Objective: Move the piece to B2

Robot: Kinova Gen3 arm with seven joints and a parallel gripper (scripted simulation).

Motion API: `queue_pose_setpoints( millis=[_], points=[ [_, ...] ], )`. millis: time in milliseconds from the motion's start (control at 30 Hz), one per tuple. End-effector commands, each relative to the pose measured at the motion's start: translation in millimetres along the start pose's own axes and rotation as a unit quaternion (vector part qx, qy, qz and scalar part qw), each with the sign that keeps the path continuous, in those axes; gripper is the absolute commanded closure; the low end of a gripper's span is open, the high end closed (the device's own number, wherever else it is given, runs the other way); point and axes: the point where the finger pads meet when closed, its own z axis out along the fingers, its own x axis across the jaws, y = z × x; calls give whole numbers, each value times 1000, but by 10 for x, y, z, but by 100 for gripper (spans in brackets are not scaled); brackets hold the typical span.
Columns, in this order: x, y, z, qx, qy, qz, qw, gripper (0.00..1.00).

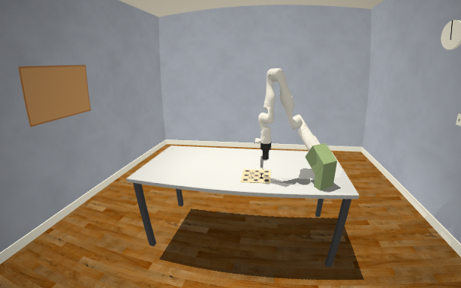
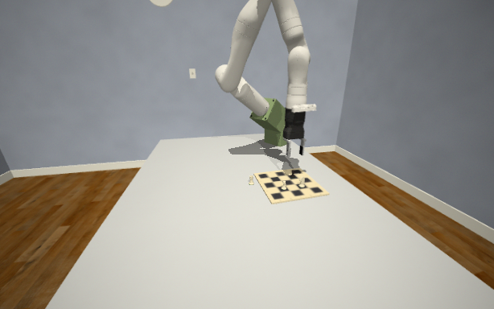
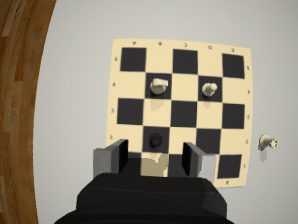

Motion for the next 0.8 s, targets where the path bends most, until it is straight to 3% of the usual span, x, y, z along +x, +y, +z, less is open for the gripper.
queue_pose_setpoints(
  millis=[0,467,767],
  points=[
    [-5,-3,-5,1,-1,0,1000,0],
    [-5,-3,-21,1,-1,0,1000,0],
    [-5,-3,-215,1,-1,0,1000,0]
  ],
)
